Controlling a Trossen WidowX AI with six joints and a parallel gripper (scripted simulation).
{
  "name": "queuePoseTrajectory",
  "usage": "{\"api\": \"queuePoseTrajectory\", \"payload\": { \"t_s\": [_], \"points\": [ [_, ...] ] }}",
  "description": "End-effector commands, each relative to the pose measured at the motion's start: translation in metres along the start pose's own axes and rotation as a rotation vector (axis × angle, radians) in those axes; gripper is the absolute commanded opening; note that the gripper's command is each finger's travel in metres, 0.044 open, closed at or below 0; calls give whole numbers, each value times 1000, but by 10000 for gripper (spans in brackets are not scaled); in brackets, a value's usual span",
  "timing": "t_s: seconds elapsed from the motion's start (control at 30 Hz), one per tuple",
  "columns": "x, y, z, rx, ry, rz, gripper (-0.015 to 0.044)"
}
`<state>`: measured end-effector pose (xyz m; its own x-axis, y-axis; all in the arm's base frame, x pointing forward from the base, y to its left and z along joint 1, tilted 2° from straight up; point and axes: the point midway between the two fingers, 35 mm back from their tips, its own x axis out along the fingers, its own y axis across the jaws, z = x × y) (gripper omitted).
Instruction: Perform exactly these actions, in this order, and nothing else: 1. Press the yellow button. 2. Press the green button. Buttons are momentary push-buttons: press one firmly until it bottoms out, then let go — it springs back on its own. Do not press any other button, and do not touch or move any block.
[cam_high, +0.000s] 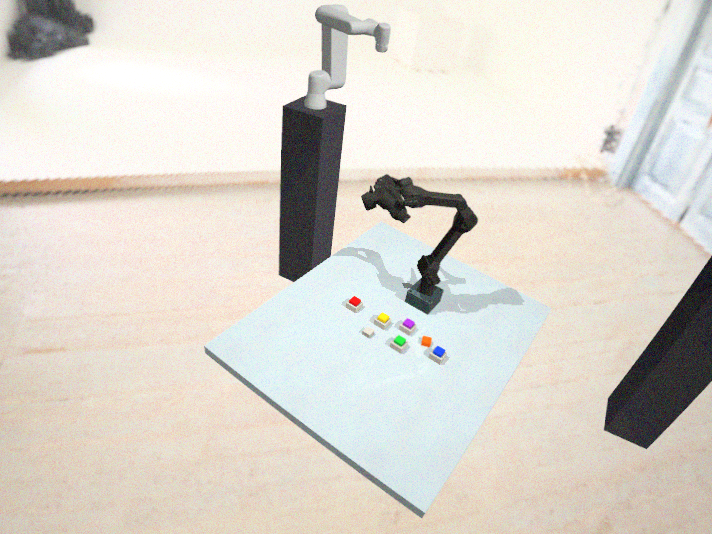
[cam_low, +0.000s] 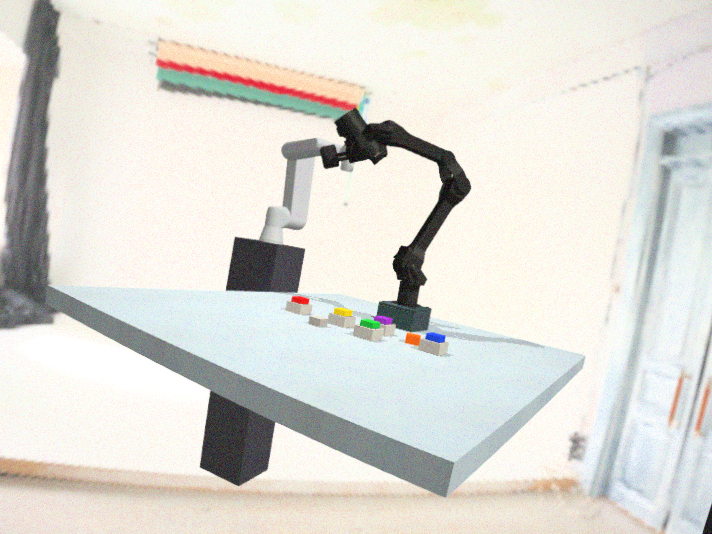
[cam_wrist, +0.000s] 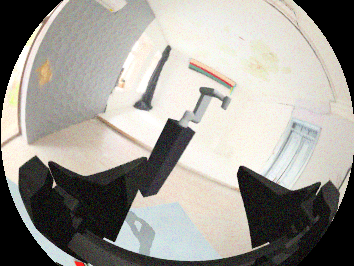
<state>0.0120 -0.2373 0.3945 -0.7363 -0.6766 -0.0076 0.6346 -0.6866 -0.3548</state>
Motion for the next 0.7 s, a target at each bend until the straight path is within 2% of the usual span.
{"api": "queuePoseTrajectory", "payload": {
  "t_s": [0.0,0.07,0.13,0.33,0.5,0.67],
  "points": [
    [-1,4,-2,-14,5,19,400],
    [-10,36,-17,-129,47,168,400],
    [-32,79,-45,-309,104,393,400],
    [-101,141,-118,-701,208,861,400],
    [-169,156,-183,-1022,291,1241,400],
    [-235,137,-242,-1317,388,1613,400]
  ]
}}
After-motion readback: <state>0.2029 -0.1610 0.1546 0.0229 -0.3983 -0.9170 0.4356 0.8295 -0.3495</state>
